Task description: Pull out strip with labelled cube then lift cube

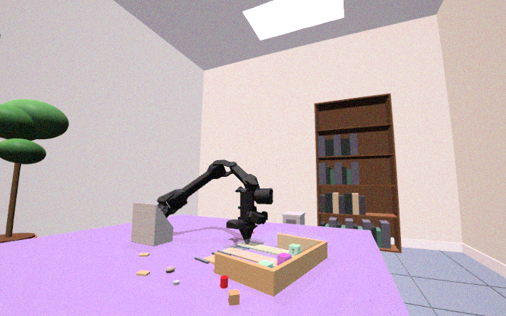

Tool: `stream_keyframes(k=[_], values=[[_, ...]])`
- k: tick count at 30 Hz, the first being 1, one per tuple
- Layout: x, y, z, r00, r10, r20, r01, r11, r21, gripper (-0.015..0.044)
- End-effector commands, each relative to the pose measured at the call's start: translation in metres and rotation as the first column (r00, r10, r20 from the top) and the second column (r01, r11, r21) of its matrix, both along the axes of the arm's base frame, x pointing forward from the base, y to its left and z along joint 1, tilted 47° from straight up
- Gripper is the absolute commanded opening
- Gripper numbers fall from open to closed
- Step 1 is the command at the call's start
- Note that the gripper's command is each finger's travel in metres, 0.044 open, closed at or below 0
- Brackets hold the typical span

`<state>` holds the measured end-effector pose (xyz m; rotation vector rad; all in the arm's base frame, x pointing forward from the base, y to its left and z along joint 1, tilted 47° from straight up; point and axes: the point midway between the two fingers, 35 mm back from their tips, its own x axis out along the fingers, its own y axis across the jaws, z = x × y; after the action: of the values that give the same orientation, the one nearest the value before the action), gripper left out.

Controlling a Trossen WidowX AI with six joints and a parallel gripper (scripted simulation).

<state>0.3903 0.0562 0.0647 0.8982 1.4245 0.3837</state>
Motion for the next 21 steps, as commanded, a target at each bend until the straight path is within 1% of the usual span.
stream_keyframes(k=[1,21], values=[[-0.011,0.006,-0.003,1.0,0.005,-0.02,-0.005,1.0,0.003,0.0],[-0.039,0.017,0.0,1.0,0.005,-0.021,-0.005,1.0,0.003,0.0]])
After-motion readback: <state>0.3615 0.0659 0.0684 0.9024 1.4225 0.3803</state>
